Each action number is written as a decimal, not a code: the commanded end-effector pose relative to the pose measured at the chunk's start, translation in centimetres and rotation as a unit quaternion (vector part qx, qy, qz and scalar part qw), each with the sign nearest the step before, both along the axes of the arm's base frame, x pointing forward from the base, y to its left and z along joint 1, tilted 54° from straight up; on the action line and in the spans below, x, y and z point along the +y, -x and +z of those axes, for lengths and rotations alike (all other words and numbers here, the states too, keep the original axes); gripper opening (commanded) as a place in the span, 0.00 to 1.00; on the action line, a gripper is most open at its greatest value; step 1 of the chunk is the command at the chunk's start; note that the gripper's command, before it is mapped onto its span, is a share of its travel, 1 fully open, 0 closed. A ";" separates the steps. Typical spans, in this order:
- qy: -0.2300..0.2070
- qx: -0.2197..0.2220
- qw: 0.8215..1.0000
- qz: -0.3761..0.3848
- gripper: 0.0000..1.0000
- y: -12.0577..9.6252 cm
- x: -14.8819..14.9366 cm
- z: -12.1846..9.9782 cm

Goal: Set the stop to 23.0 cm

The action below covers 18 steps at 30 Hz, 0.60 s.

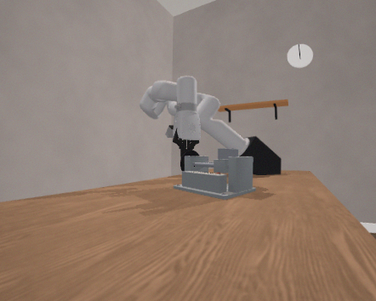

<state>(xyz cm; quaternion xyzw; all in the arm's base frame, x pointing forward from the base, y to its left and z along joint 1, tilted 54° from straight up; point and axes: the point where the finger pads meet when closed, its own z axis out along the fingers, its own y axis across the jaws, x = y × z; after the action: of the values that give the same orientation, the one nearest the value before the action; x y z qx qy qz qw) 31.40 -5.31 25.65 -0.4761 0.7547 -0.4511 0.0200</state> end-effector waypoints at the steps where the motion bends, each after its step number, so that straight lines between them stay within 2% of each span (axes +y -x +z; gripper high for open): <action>1: -0.001 -0.004 1.000 0.001 0.06 -0.7 0.1 1.1; 10: -0.001 -0.004 1.000 0.001 0.06 -2.3 -0.5 2.2; 18: -0.001 -0.004 1.000 0.001 0.06 -3.6 -1.4 2.3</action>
<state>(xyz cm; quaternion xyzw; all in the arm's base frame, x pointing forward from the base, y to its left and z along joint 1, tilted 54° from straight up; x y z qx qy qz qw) 34.45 -6.33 28.01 -0.4751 0.7542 -0.4526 0.0244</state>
